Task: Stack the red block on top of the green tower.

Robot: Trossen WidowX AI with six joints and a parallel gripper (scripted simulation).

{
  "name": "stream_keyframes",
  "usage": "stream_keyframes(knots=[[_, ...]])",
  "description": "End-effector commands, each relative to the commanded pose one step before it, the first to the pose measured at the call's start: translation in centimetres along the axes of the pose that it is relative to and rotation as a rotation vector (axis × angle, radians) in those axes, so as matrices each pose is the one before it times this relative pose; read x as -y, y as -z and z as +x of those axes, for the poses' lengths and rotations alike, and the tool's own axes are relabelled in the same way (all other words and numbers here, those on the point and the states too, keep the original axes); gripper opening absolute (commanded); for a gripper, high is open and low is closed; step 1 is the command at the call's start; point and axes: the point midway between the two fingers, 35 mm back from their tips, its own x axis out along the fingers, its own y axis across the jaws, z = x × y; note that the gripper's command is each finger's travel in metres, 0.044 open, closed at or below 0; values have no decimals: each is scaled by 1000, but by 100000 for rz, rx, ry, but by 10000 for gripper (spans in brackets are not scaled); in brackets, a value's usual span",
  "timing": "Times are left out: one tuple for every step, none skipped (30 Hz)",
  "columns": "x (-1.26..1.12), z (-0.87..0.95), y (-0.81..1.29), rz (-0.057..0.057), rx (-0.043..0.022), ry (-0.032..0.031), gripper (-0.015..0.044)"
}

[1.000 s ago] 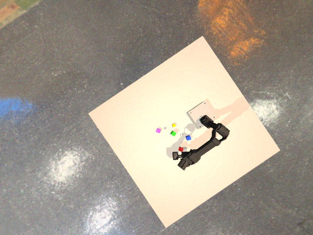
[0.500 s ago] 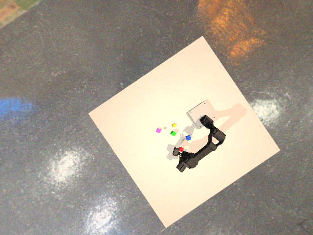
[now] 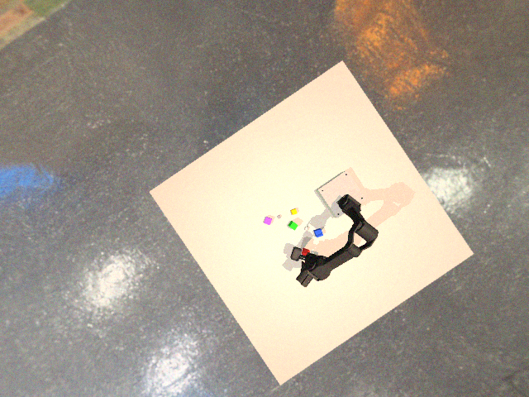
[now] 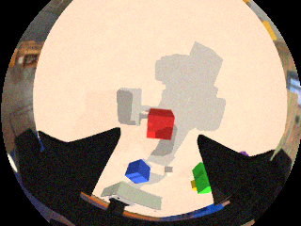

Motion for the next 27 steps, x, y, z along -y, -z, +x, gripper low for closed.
stream_keyframes(knots=[[6, 424, 92, 365, 74, 405, 440], [1, 106, -5, 0, 0, 0, 440], [2, 133, -5, 0, 0, 0, 440], [2, 156, -6, 0, 0, -1, 440], [1, 166, -5, 0, 0, -1, 440], [1, 167, -4, 0, 0, -1, 440], [1, 167, -3, 0, 0, -1, 440], [0, 167, -2, 0, 0, -1, 440], [0, 167, -2, 0, -1, -1, 440], [0, 167, -1, 0, -1, -1, 440], [-1, 167, 0, 0, -1, -1, 440], [-1, 166, 1, 0, -1, -1, 440], [-1, 166, 2, 0, -1, -1, 440], [-2, 166, 3, 0, -1, -1, 440], [-2, 166, 4, 0, -1, -1, 440], [-2, 166, 5, 0, -1, -1, 440], [-2, 165, 6, 0, -1, -1, 440], [-3, 165, 7, 0, -1, -1, 440], [-3, 165, 7, 0, -2, -1, 440], [-3, 165, 8, 0, -2, -1, 440], [-4, 165, 9, 0, -2, -1, 440], [-4, 164, 10, 0, -2, -1, 440], [-4, 164, 11, 0, -2, -1, 440], [-5, 164, 12, 0, -2, -1, 440], [-4, 133, 10, 0, -2, -1, 440], [-3, 80, 6, 0, -1, -1, 440], [-1, 27, 2, 0, 0, 0, 440]])
